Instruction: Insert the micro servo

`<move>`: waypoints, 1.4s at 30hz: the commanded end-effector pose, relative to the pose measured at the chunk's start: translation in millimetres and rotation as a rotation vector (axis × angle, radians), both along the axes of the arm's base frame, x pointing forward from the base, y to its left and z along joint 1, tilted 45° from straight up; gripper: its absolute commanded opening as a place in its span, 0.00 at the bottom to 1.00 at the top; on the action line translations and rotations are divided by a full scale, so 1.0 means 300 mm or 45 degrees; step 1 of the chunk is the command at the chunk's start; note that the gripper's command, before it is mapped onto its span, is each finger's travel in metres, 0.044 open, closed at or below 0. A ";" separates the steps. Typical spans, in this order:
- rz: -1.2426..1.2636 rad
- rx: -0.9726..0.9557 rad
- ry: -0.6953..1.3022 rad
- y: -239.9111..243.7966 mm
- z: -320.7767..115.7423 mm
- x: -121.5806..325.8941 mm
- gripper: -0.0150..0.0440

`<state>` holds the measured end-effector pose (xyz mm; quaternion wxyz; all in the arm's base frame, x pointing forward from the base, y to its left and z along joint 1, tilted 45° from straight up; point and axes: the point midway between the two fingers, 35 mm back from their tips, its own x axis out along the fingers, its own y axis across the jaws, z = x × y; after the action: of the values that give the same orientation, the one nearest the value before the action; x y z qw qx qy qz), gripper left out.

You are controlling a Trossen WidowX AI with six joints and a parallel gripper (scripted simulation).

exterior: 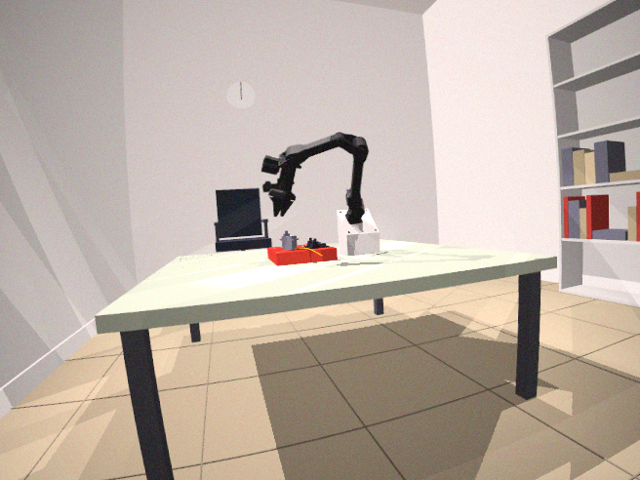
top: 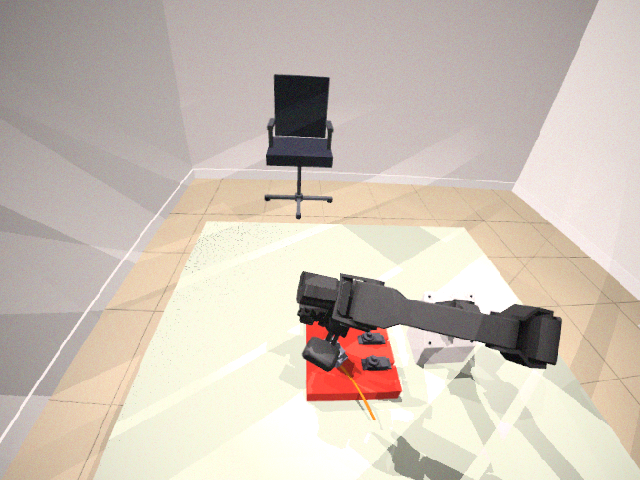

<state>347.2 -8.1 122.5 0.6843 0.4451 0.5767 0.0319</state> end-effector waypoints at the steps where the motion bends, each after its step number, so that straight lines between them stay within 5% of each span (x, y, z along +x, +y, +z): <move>1: -0.072 0.097 0.176 0.012 -0.061 -0.038 1.00; 14: -0.258 0.307 0.624 0.052 -0.172 -0.133 1.00; 42: -0.260 0.312 0.630 0.145 -0.262 -0.121 1.00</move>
<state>312.1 29.9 48.8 0.4682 0.5733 0.6680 -0.0775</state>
